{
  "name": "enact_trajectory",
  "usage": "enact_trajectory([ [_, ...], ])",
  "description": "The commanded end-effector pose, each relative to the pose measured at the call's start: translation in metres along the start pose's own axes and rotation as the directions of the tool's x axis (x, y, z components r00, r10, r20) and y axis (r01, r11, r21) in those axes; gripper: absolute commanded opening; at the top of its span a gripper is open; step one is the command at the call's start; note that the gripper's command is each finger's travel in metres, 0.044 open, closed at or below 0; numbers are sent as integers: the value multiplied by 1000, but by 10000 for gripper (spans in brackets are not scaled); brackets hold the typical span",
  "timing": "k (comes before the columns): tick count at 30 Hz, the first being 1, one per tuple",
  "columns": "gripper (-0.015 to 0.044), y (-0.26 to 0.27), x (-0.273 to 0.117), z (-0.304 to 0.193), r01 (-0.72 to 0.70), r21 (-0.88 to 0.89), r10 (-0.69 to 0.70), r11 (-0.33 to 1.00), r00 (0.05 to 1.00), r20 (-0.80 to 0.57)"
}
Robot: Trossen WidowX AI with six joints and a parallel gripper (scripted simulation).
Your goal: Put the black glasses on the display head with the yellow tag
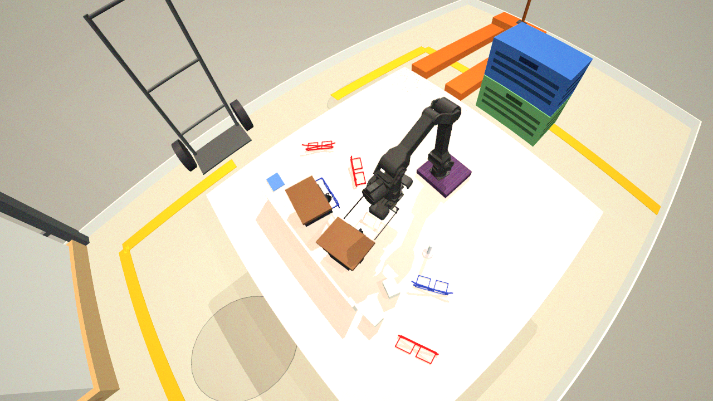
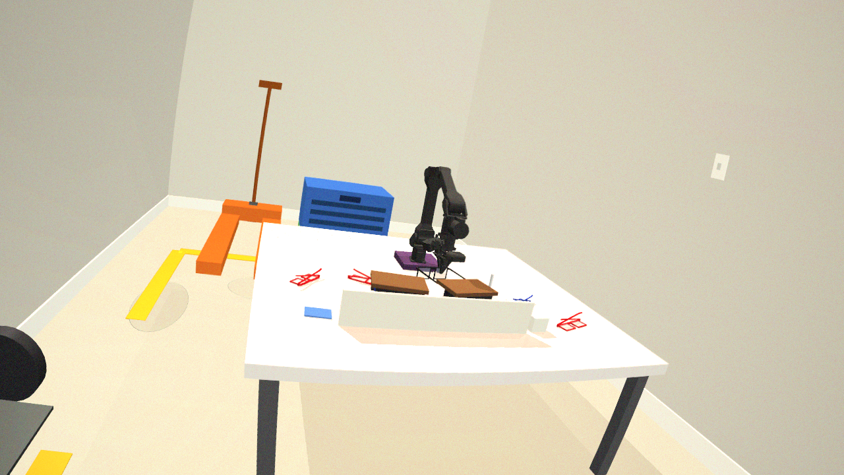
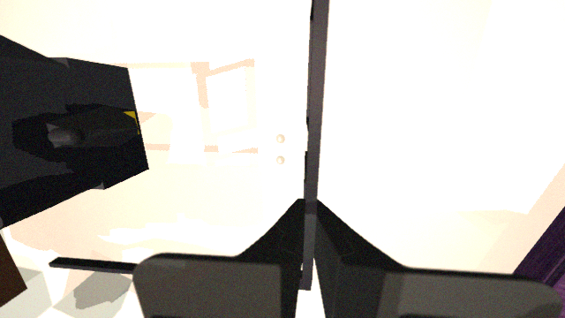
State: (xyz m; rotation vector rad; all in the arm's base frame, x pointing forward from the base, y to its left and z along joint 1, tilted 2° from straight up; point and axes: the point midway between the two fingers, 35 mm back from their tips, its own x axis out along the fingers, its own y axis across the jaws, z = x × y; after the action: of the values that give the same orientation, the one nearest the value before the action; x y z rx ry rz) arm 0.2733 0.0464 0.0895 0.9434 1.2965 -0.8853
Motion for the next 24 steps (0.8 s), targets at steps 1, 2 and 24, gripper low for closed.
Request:
enact_trajectory([
  [1, 0, 8, 1, 0, 0, 4, 0, 1000, 1000, 0],
  [2, 0, 9, 1, 0, 0, 4, 0, 1000, 1000, 0],
  [24, 0, 40, 1, 0, -3, 4, 3, 1000, 1000, 0],
])
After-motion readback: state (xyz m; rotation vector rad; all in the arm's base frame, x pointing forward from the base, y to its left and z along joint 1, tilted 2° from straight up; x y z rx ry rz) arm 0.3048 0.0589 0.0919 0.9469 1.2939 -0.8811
